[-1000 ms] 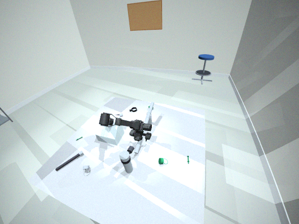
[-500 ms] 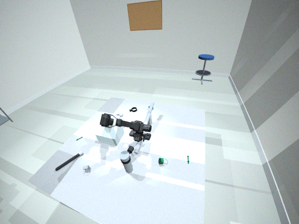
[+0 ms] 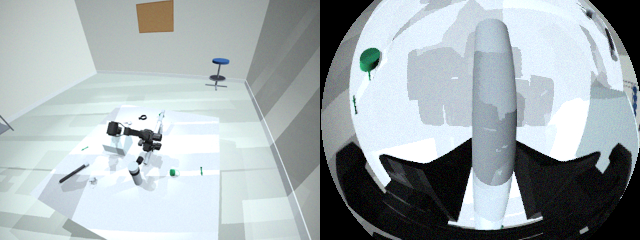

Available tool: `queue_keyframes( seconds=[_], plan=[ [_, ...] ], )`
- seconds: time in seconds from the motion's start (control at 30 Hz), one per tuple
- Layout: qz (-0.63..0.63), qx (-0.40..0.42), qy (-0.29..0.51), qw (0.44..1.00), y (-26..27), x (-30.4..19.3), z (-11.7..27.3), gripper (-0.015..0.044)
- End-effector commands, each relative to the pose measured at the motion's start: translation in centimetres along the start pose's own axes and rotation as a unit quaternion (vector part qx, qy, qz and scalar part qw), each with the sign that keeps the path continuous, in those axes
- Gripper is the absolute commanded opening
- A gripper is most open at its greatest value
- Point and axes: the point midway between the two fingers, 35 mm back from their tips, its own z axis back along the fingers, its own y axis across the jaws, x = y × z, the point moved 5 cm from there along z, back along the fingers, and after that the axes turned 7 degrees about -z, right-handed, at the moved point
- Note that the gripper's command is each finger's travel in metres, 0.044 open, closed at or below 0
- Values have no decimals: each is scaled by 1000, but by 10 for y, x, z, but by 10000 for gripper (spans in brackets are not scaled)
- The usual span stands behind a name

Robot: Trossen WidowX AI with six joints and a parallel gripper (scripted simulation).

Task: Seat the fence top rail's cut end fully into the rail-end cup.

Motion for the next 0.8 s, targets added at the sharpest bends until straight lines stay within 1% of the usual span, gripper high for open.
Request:
queue_keyframes(
  seconds=[0.0,0.37,0.77],
  plan=[
    [3,1,-6,1000,1,-2,7,0],
    [1,-6,-77,997,1,-2,44,0],
    [3,23,-159,987,2,1,91,0]
  ],
)
